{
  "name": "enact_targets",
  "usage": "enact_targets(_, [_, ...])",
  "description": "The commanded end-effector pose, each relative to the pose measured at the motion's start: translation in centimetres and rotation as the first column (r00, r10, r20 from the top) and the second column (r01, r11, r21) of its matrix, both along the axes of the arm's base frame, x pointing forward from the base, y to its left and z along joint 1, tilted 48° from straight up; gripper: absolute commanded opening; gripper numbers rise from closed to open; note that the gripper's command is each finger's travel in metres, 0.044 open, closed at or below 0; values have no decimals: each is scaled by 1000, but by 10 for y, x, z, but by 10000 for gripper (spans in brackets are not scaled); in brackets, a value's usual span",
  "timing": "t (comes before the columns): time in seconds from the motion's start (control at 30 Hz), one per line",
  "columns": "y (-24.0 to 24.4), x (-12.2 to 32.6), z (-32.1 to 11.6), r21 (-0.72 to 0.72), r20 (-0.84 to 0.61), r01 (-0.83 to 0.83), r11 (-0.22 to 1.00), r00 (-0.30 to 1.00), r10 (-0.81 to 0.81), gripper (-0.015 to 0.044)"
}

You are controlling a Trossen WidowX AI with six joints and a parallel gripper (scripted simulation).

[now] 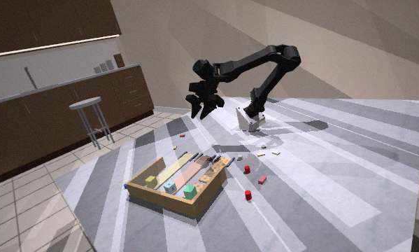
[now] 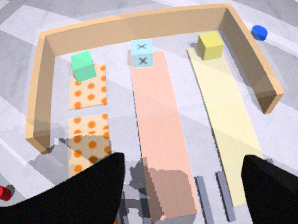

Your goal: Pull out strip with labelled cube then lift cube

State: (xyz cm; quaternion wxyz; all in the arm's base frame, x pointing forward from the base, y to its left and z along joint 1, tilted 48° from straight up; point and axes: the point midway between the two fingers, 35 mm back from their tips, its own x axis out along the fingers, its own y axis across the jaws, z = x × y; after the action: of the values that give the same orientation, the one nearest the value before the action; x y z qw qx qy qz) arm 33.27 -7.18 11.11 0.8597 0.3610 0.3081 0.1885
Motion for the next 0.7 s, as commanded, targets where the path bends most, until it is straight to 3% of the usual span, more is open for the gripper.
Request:
enact_targets(0.0, [11,26,-17,-50,-118,-141,989,984,135,138])
enact_targets(0.17, [30,45,-38,-73,-250,-333,940,919,306,6])
enact_targets(0.43, [73,52,-64,-19,-421,-657,753,689,590,0])
enact_targets(0.67, [76,51,-66,-9,-431,-682,731,662,613,0])
